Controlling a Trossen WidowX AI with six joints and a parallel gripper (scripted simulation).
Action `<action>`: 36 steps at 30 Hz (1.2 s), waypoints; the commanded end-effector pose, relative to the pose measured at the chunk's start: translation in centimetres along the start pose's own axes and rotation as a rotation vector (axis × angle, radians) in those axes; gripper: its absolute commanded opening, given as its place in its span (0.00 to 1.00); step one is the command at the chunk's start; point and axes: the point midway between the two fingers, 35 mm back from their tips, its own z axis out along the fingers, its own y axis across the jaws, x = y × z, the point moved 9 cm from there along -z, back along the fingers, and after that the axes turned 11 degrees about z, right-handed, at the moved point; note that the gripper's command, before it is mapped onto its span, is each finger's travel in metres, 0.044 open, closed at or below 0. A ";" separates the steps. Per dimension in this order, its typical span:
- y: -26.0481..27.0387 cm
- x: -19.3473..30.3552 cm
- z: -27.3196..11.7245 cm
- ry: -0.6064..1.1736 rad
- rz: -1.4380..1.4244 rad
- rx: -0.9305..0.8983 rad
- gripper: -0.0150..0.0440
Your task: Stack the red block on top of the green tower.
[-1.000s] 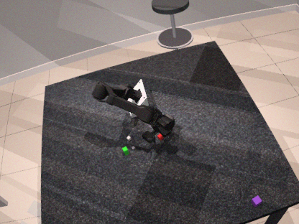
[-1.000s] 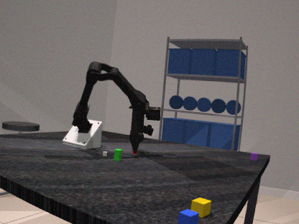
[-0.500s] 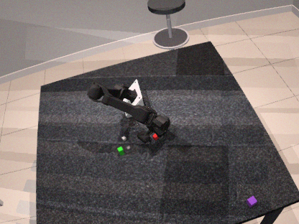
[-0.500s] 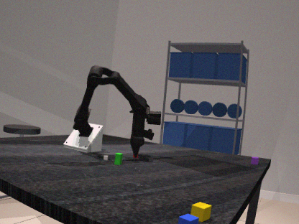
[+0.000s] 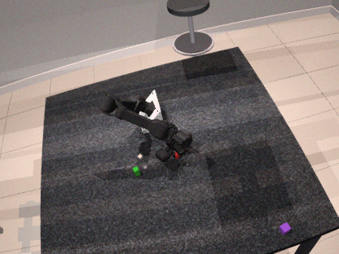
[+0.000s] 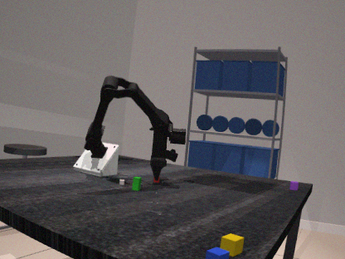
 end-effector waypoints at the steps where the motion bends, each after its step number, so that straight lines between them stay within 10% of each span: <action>1: 0.0 0.0 0.0 -0.001 -0.005 0.003 0.31; 36: 0.1 0.1 -11.9 -0.001 -0.006 -0.002 0.25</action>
